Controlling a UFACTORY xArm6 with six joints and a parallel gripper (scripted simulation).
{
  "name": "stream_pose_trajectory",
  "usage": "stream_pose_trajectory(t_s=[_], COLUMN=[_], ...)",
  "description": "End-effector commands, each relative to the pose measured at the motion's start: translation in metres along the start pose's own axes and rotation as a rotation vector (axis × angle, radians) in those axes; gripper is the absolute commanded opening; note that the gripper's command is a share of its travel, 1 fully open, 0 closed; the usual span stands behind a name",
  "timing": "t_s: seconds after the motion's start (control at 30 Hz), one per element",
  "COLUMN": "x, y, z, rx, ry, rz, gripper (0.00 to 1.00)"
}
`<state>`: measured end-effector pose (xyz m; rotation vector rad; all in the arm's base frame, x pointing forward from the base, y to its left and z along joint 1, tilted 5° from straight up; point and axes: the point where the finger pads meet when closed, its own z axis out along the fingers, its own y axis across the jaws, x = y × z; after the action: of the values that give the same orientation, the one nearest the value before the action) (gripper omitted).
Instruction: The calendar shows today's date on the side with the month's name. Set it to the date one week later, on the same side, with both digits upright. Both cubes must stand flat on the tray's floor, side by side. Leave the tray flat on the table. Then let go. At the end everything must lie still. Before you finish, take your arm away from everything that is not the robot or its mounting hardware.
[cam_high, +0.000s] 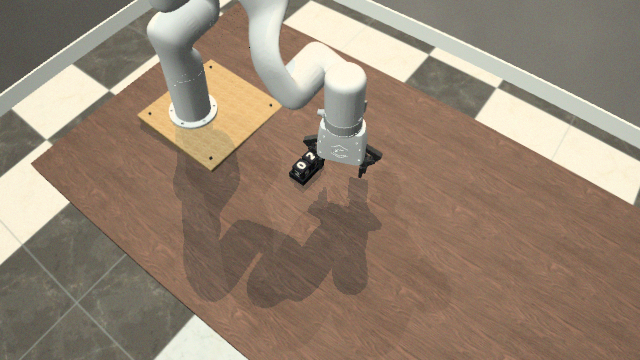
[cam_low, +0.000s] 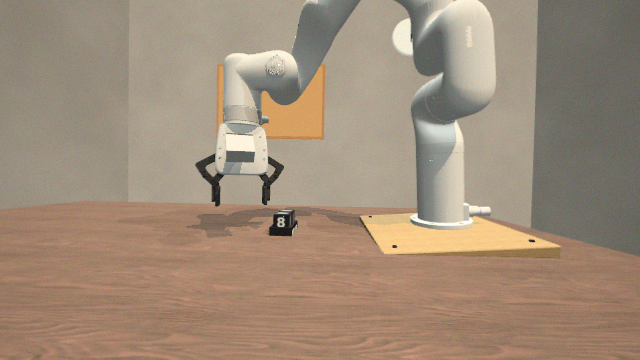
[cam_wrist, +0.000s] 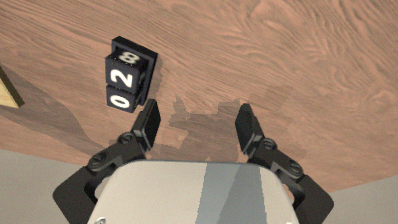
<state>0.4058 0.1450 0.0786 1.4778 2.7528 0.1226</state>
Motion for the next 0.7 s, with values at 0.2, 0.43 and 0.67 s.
stream_pose_trajectory(t_s=[0.2,0.43,0.67], x=[-0.02,-0.023,-0.039], y=[-0.006,-0.007,-0.013], z=[-0.002,-0.002,-0.002], rx=[-0.002,-0.003,-0.003], ry=[-0.008,-0.008,-0.008], rz=[0.117,0.314,0.378], gripper=[1.0,1.0,1.0])
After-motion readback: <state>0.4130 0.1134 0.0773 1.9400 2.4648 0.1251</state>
